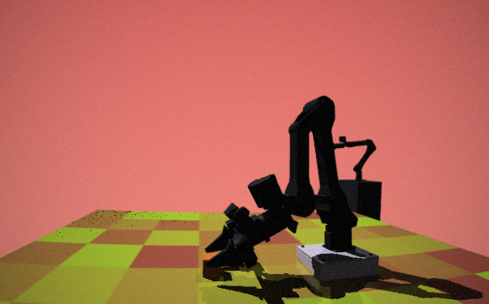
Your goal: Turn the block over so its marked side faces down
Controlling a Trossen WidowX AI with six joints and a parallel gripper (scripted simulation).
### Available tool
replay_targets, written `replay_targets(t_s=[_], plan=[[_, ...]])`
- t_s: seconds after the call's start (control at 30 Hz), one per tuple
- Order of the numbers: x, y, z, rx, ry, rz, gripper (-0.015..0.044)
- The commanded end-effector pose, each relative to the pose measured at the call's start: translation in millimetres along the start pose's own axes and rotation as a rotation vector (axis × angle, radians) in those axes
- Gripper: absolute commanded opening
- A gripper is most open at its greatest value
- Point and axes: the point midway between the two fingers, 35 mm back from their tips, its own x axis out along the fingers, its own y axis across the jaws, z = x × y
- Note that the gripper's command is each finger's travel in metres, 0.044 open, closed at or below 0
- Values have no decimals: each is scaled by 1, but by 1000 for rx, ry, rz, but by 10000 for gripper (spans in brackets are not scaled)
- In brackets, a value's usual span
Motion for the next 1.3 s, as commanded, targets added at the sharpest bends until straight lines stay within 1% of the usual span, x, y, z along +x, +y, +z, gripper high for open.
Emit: replay_targets(t_s=[0.0,0.97,1.13,1.27], plan=[[0,-1,0,-6,1,-5,440],[1,0,0,-4,5,-4,440],[10,6,17,48,121,13,440],[4,8,29,41,263,10,440]])
